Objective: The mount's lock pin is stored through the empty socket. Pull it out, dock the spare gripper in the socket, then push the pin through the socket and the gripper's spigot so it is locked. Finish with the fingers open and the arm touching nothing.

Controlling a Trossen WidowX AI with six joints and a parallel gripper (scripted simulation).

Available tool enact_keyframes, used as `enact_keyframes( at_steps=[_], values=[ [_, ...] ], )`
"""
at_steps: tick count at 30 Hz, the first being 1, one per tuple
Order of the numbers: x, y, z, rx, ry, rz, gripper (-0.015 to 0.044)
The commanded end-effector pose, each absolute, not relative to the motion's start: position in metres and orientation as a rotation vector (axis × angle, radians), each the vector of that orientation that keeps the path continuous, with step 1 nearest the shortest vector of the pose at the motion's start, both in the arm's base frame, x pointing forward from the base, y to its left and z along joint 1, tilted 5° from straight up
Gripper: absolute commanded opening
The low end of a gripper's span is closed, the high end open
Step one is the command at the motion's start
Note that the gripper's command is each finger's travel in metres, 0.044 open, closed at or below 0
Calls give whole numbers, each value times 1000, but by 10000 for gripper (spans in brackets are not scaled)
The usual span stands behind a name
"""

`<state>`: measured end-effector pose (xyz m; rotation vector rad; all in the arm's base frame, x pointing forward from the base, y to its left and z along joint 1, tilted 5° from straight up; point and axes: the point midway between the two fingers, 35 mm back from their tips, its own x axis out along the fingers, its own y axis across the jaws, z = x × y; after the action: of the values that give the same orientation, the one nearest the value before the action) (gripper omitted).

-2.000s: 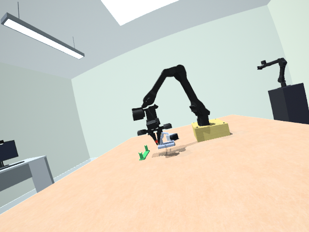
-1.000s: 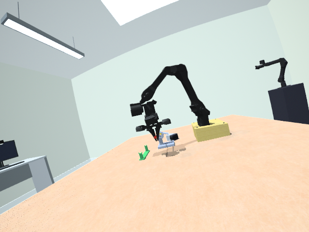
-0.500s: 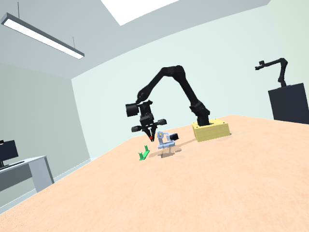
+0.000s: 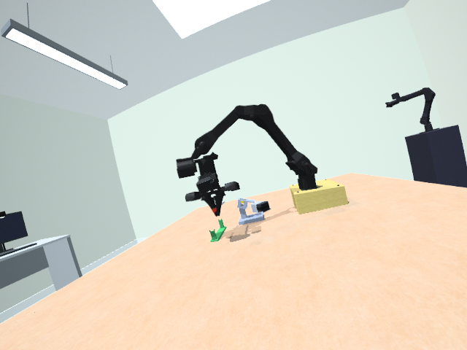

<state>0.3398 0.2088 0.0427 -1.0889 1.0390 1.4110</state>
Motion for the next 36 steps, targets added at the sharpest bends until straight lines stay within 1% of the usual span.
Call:
enact_keyframes(
  at_steps=[1, 15, 36],
  values=[
    [351, 214, 42, -1086, 1046, 1410, 0],
    [383, 229, 41, -1084, 1045, 1406, 0],
    [382, 231, 15, -1087, 1027, 1398, 0]
  ],
)
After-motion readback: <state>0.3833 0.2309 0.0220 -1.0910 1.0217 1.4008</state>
